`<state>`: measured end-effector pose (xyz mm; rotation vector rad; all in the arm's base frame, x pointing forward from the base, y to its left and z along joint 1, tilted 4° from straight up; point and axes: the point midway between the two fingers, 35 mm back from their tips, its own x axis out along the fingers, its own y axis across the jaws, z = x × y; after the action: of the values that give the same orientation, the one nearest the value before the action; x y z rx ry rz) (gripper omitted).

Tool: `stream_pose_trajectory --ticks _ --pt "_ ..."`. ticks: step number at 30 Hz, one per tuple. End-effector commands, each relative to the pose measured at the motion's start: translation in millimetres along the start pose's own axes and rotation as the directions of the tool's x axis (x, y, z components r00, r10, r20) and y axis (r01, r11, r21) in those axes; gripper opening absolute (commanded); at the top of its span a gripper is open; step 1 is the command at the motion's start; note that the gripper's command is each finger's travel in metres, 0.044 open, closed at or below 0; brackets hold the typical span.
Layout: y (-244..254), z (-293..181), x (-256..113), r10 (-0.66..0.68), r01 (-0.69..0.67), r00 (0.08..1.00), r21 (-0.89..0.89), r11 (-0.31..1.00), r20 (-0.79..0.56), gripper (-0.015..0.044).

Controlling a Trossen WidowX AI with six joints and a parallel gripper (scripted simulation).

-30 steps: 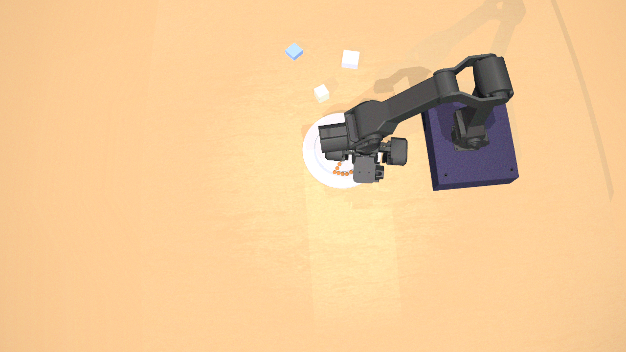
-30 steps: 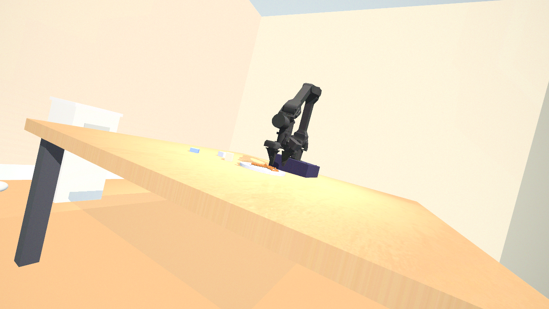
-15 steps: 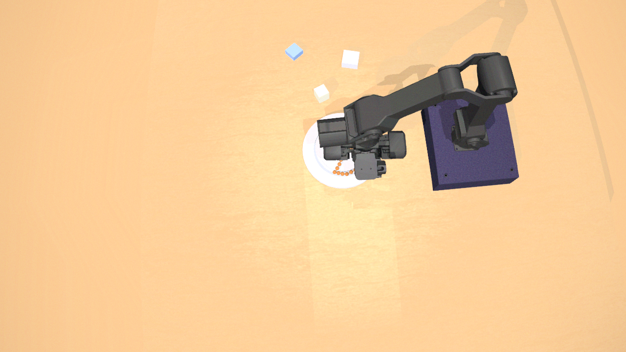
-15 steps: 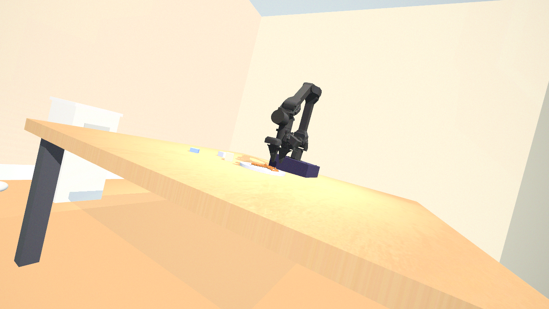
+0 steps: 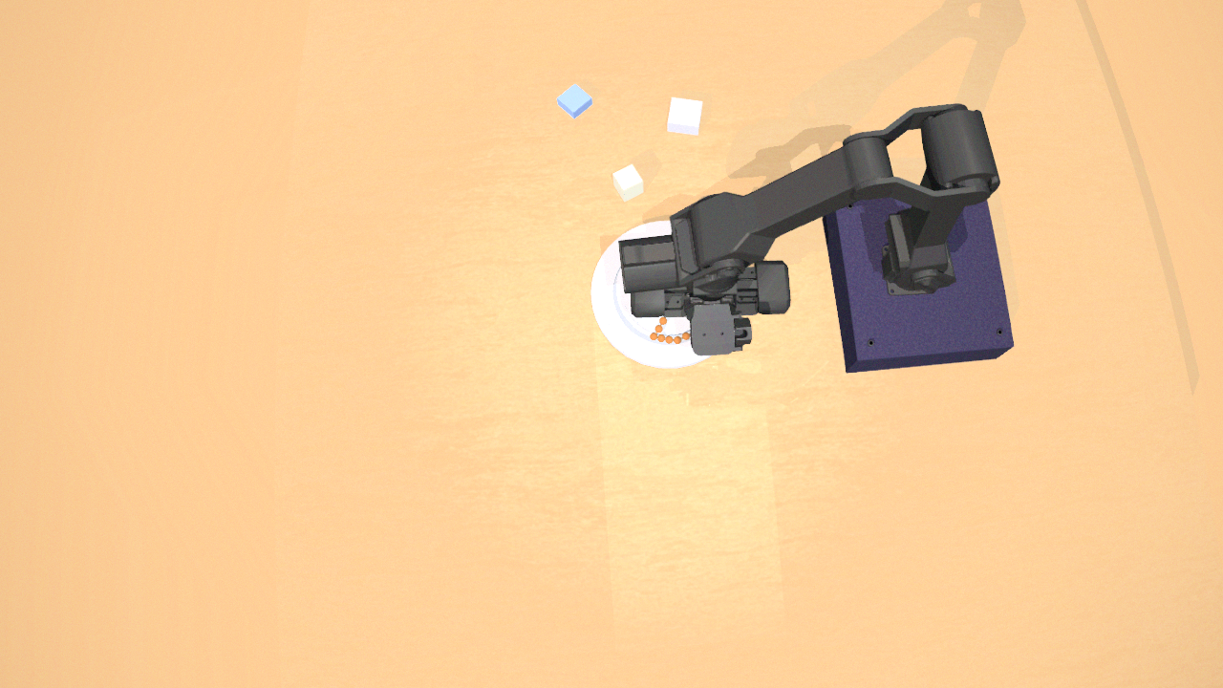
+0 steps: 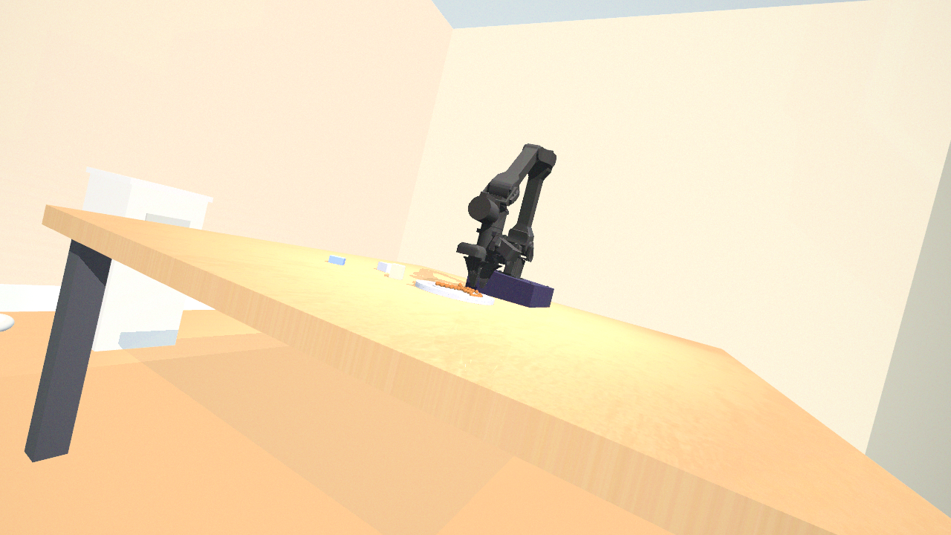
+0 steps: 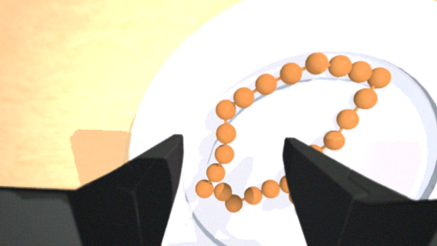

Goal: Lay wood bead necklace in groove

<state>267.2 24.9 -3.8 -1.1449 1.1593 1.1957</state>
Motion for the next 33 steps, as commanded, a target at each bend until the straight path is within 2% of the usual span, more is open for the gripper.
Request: stream_pose_trajectory --ticks 1,29,33 --pt "2.1 -0.3 7.9 0.005 -0.005 1.000 -0.001 1.000 -0.001 0.0187" --pt "2.1 -0.3 12.9 0.006 -0.006 1.000 -0.002 1.000 0.000 0.0000" --pt "2.1 -0.3 12.9 0.006 -0.006 1.000 -0.002 1.000 0.000 0.0000"
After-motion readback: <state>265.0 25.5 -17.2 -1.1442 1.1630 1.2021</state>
